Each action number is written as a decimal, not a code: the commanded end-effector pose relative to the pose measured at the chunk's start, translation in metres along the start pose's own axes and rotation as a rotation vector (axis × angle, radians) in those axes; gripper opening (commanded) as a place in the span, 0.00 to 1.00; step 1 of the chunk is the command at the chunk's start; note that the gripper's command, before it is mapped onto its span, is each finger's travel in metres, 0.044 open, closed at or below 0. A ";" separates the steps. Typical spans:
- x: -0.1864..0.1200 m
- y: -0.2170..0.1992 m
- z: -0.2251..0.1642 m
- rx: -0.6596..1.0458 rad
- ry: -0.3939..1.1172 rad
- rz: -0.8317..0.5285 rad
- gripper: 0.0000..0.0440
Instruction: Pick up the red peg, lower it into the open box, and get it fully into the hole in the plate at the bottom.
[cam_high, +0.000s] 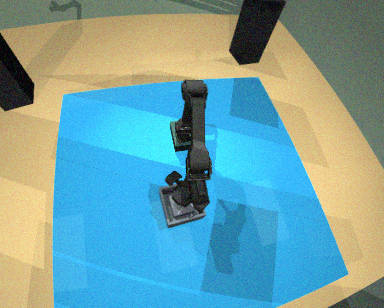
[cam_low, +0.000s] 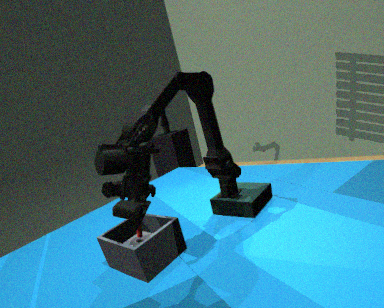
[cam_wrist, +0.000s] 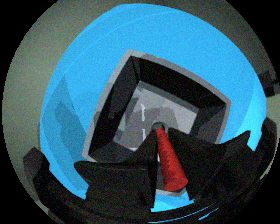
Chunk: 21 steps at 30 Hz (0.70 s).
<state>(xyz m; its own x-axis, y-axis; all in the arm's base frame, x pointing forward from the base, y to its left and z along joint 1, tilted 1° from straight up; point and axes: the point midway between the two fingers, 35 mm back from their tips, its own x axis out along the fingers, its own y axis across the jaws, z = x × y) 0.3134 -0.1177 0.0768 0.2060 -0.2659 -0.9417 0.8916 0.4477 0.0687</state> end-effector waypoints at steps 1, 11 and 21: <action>0.014 -0.001 0.000 -0.011 0.023 -0.012 0.08; 0.028 0.001 0.008 -0.070 0.042 -0.049 0.42; 0.030 0.014 0.039 -0.115 0.002 -0.050 0.95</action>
<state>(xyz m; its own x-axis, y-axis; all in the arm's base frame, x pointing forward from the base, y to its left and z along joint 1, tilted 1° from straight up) 0.3415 -0.1437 0.0594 0.1630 -0.2722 -0.9483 0.8537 0.5207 -0.0028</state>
